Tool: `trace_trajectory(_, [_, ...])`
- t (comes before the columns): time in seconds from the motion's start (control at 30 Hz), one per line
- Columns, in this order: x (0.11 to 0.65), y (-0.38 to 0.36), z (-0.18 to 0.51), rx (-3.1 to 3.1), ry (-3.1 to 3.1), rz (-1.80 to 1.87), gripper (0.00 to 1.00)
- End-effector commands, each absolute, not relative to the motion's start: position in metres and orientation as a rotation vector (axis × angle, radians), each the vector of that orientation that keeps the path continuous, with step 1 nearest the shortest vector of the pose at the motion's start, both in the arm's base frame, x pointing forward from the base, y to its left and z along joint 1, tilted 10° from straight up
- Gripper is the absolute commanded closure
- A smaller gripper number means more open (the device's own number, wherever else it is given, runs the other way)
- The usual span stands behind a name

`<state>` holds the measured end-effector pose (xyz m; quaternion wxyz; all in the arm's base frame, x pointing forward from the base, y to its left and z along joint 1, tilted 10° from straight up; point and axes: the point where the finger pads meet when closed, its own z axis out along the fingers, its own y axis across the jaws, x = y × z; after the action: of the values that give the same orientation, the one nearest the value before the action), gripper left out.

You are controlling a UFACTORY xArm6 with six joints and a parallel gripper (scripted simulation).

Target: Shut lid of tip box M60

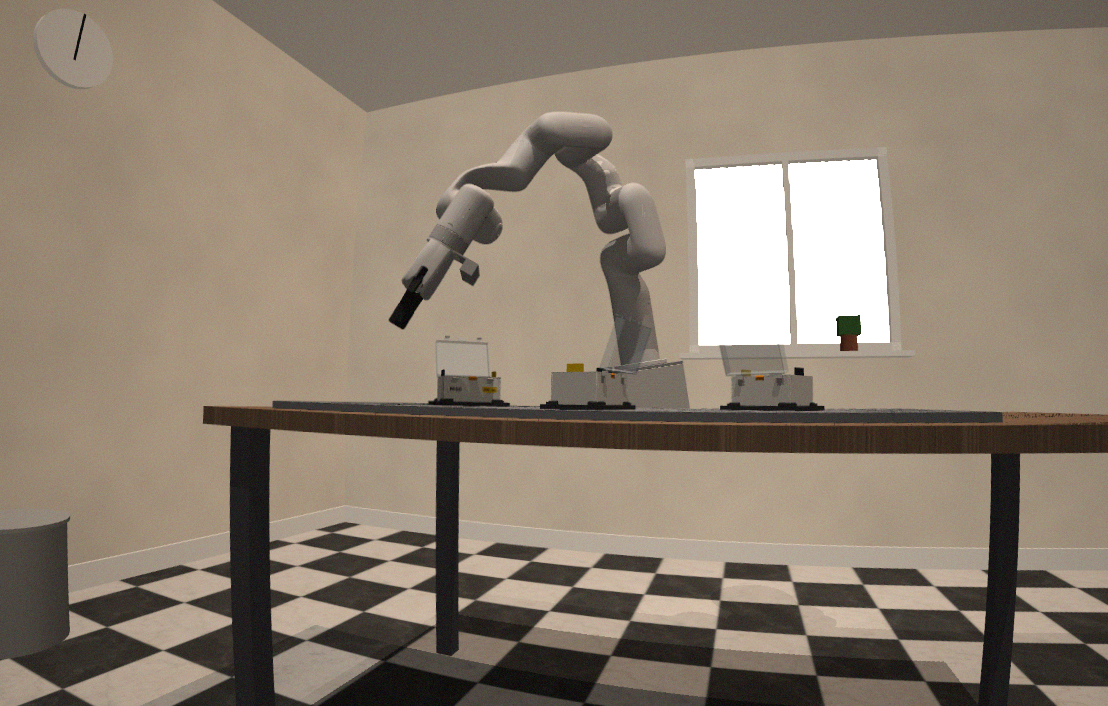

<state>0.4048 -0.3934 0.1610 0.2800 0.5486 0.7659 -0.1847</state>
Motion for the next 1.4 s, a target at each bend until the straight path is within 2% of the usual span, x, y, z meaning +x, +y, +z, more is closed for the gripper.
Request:
trace_trajectory(0.0, [0.408,-0.399,0.139,1.466,2.043,-0.5,1.0])
trace_trajectory(0.77, [0.417,-0.415,0.035,1.466,2.043,-0.5,1.0])
trace_trajectory(1.37, [0.417,-0.415,0.035,1.466,2.043,-0.5,1.0])
